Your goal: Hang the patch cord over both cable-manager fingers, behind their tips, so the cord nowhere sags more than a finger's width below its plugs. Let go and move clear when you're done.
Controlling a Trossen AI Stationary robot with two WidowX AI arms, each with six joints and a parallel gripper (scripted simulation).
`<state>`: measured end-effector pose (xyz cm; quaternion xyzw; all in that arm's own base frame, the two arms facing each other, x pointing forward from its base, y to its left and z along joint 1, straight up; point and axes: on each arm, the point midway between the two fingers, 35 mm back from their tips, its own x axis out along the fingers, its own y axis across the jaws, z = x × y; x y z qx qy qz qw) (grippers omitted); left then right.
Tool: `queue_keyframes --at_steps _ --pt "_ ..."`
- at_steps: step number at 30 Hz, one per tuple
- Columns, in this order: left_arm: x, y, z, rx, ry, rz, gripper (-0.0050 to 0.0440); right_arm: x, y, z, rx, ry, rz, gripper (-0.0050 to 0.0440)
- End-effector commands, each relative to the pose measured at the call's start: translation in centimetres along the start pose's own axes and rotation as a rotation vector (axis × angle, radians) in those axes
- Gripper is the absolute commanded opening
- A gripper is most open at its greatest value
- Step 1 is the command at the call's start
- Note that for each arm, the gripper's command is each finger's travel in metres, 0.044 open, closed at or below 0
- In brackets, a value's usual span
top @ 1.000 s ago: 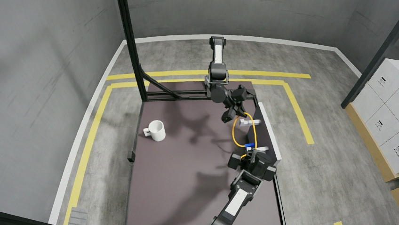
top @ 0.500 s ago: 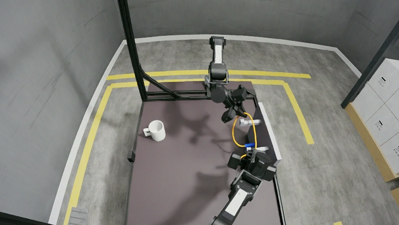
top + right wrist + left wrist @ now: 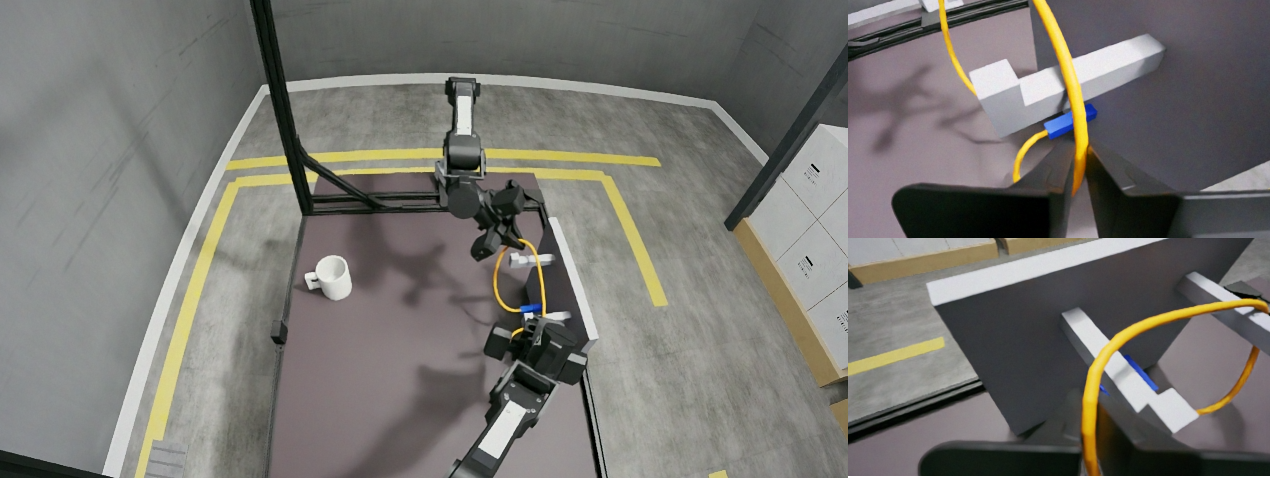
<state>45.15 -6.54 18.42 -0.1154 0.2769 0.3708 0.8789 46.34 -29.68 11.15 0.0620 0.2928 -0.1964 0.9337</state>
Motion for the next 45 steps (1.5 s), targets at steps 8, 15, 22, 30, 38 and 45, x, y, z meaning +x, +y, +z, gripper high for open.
queue_keyframes --at_steps 8,15,22,30,38,45 --pt "-0.53 0.08 0.83 -0.021 -0.007 -0.015 0.0025 -0.64 -0.08 1.15 -0.005 -0.026 -0.004 0.0025" --pt "-0.59 0.4 0.88 -0.018 -0.004 -0.018 0.0025 -0.64 -0.08 1.15 -0.005 -0.026 -0.004 0.0025" --pt "-0.54 0.39 0.81 -0.014 -0.002 -0.021 0.0025 -0.64 -0.08 1.15 -0.005 -0.026 -0.004 0.0025" --pt "-0.5 0.42 0.8 -0.011 0.0 -0.025 0.0025 -0.64 -0.08 1.15 -0.005 -0.026 -0.004 0.0025" --pt "-0.41 0.45 0.73 -0.004 0.003 -0.031 0.0025 -0.64 -0.08 1.15 -0.005 -0.026 -0.004 0.0025" --pt "-0.33 0.47 0.68 0.002 0.006 -0.037 0.0025 -0.64 -0.08 1.15 -0.005 -0.026 -0.004 0.0025"
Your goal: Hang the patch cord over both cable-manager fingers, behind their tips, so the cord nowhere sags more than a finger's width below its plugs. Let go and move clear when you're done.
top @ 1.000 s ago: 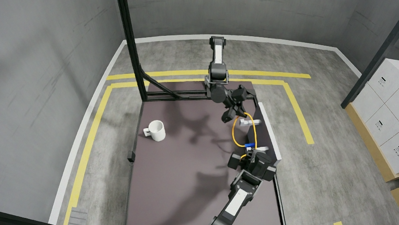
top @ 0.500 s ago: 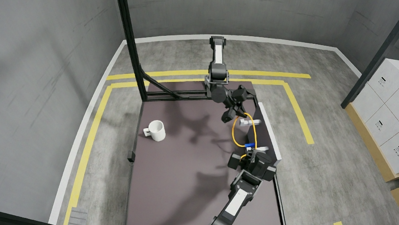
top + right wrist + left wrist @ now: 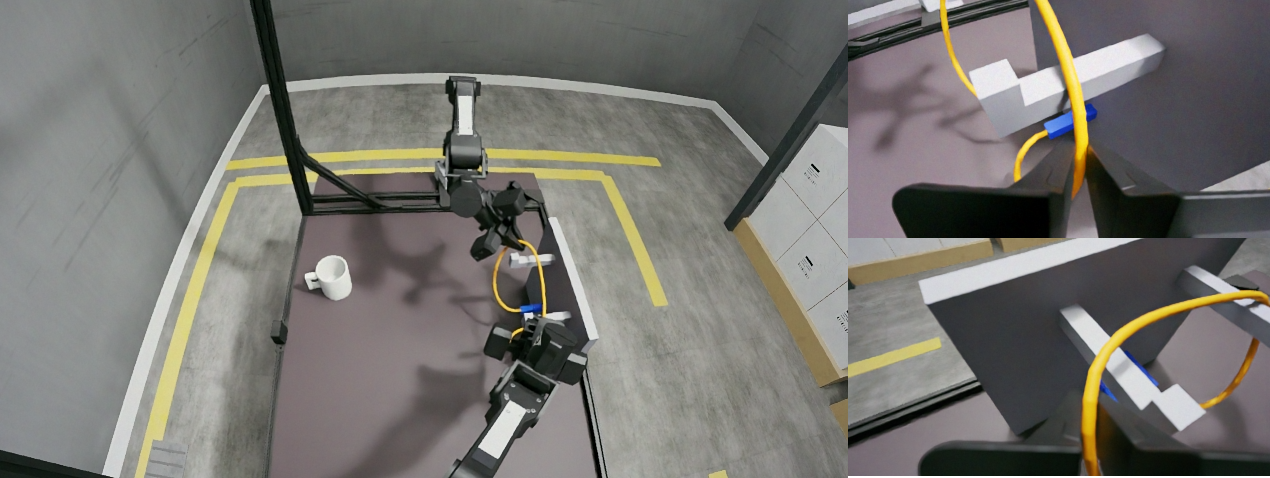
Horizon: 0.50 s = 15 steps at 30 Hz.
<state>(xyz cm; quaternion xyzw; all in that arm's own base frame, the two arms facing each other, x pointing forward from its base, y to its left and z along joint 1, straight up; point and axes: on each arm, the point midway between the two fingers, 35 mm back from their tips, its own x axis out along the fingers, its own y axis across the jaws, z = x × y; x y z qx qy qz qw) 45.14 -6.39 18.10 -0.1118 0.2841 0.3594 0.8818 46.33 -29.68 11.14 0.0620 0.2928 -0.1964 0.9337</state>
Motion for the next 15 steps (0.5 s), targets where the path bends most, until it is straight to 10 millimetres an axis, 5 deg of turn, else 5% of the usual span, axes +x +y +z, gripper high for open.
queue_keyframes --at_steps 1,15 --pt "-0.59 0.37 0.86 -0.015 -0.005 -0.019 0.0025 -0.64 -0.08 1.16 -0.005 -0.026 -0.004 0.0025" --pt "-0.39 0.41 0.67 0.003 0.002 -0.037 0.0025 -0.64 -0.08 1.16 -0.005 -0.026 -0.004 0.0025"
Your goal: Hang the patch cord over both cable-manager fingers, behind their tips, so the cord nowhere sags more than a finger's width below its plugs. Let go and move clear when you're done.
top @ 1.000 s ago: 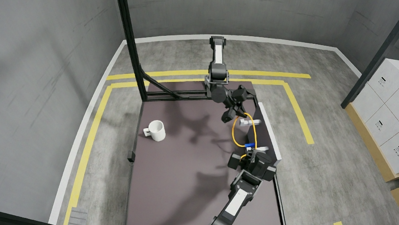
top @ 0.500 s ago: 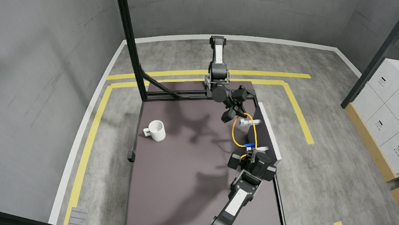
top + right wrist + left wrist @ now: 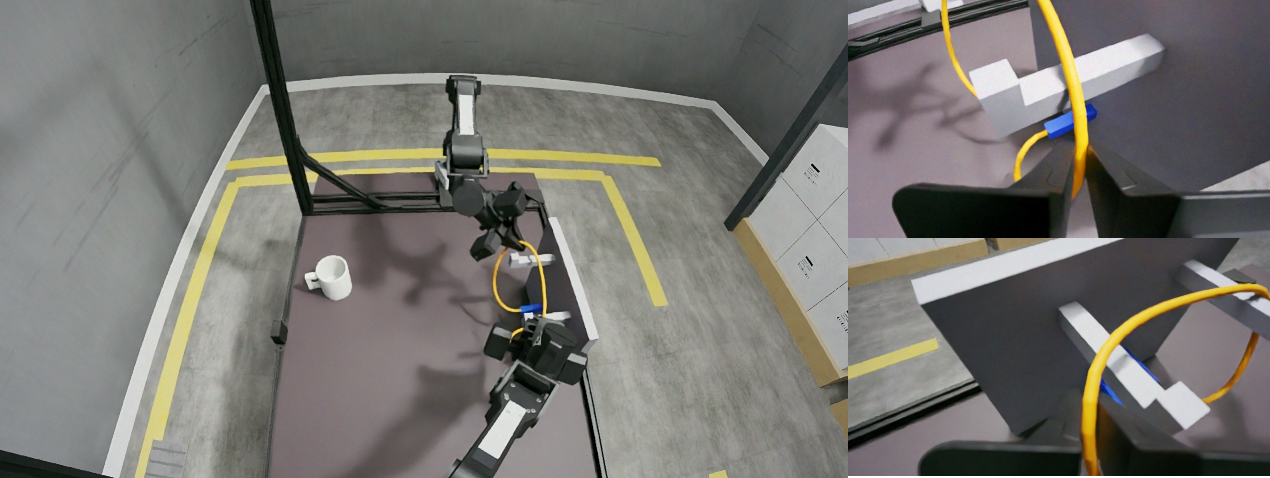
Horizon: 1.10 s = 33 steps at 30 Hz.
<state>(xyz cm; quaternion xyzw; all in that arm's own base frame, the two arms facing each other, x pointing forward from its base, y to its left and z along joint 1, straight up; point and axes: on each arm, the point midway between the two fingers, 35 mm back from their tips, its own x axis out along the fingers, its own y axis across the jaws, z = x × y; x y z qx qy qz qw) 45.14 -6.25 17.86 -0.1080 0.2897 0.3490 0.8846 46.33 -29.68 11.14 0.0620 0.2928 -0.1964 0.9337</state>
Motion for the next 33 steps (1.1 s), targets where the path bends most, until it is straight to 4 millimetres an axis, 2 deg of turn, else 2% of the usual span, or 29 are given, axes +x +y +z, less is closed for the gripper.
queue_keyframes --at_steps 1,33 --pt "-0.59 0.34 0.79 -0.012 -0.005 -0.021 0.0025 -0.64 -0.08 1.16 -0.005 -0.026 -0.004 0.0025" --pt "0.16 0.56 0.32 0.042 0.014 -0.085 0.0025 -0.64 -0.08 1.16 -0.005 -0.026 -0.004 0.0025"
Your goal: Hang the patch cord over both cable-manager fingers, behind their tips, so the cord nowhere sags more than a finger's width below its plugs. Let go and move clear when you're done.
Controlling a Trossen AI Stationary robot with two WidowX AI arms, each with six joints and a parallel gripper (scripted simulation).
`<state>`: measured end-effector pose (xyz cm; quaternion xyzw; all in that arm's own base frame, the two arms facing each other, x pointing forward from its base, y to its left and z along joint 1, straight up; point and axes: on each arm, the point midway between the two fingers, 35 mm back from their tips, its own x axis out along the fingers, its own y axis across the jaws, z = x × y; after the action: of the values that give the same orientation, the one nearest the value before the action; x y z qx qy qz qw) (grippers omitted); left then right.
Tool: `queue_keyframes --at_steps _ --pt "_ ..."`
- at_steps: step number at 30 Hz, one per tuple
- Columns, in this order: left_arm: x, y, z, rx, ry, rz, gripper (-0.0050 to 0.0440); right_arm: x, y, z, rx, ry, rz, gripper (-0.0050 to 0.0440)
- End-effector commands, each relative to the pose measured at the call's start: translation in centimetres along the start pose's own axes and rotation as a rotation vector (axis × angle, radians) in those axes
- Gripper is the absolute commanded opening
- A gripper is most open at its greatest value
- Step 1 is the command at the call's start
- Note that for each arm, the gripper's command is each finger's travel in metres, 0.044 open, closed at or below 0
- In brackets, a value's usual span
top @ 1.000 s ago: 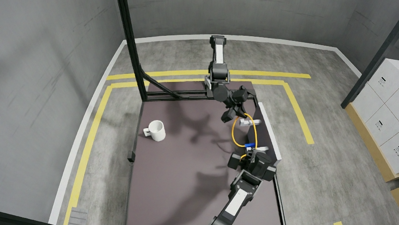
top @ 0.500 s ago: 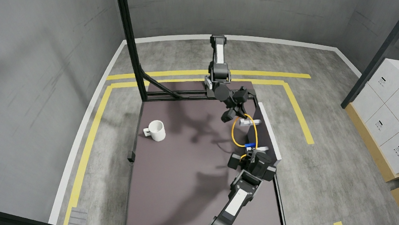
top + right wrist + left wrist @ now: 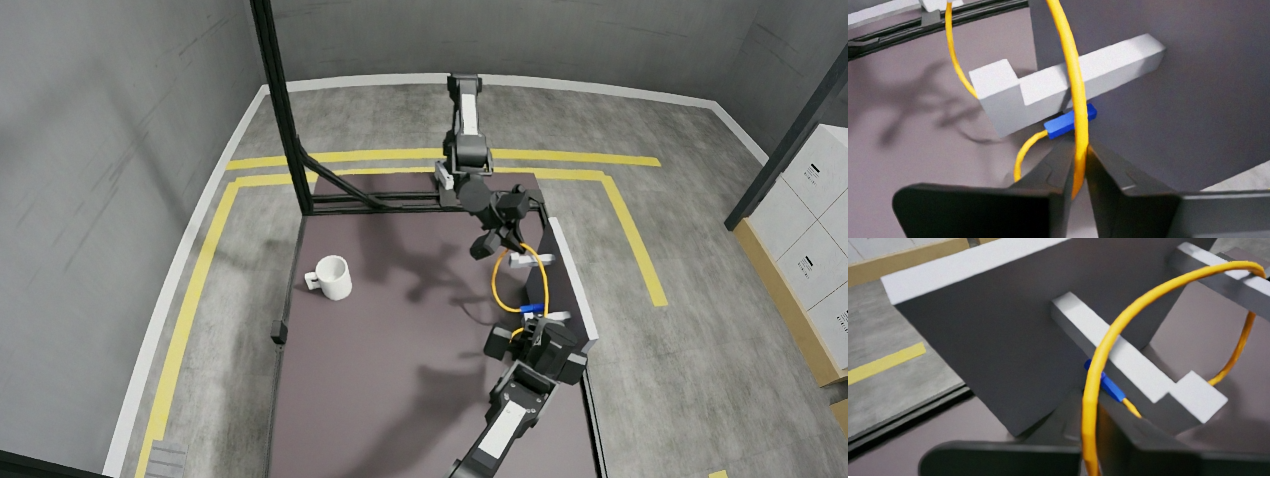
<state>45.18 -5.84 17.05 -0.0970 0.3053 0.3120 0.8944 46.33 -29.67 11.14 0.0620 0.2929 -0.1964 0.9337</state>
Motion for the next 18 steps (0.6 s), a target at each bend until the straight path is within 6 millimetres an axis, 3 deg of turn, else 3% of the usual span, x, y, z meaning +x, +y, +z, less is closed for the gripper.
queue_keyframes --at_steps 1,18 --pt "-0.58 0.31 0.74 -0.009 -0.008 -0.025 0.0025 -0.65 -0.08 1.16 -0.005 -0.026 -0.004 0.0025" --pt "-0.15 0.48 0.49 0.026 -0.002 -0.071 0.0025 -0.65 -0.08 1.16 -0.005 -0.026 -0.004 0.0025"
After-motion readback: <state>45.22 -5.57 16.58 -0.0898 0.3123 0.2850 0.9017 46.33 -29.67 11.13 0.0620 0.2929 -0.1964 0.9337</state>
